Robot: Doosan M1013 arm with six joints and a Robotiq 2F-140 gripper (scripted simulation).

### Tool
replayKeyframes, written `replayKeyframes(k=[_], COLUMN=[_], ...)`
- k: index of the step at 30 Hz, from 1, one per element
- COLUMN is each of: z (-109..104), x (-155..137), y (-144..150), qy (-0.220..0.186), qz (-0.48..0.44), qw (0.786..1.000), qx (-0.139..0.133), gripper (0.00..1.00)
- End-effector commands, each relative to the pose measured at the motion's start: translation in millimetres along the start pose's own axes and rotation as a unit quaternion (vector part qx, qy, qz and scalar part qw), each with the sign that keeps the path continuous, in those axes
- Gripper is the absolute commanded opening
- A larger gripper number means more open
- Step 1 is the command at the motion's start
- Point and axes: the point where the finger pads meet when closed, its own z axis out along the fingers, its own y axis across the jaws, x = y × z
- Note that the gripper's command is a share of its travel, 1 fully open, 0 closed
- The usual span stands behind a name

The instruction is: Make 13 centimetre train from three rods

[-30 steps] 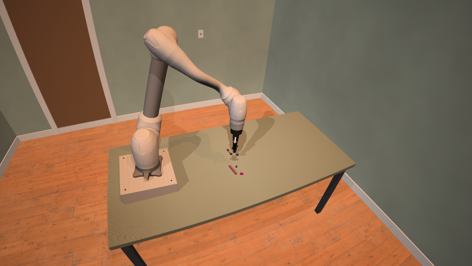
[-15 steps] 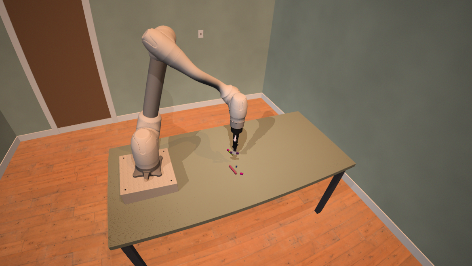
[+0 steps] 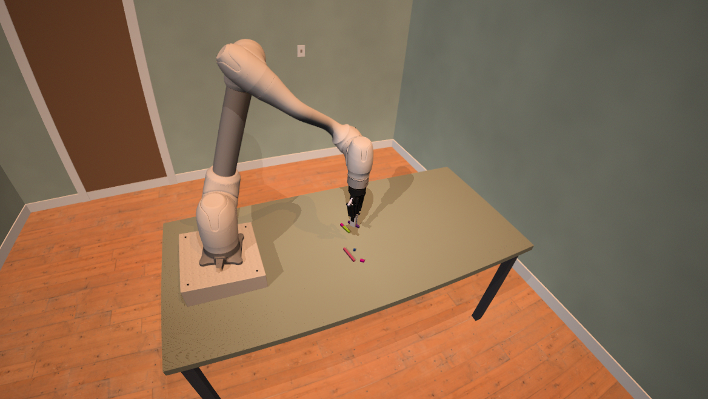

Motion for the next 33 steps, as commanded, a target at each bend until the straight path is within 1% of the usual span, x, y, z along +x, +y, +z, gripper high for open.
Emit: replayKeyframes(k=[1, 3, 5, 8, 25, 29, 33], z=[0, 0, 0, 0, 1, 8, 20], x=[4, 6, 6, 9, 9, 9, 9], y=[12, 16, 16, 24, 24, 24, 24], qy=[-0.006, -0.006, -0.006, -0.007, -0.007, -0.007, -0.007], qz=[0.083, 0.114, 0.114, 0.162, 0.165, 0.165, 0.165], qw=[0.996, 0.993, 0.993, 0.987, 0.986, 0.986, 0.986], qx=[0.006, 0.006, 0.006, 0.006, 0.006, 0.006, 0.006], gripper=[0.03, 0.03, 0.03, 0.03, 0.03, 0.03, 0.03])
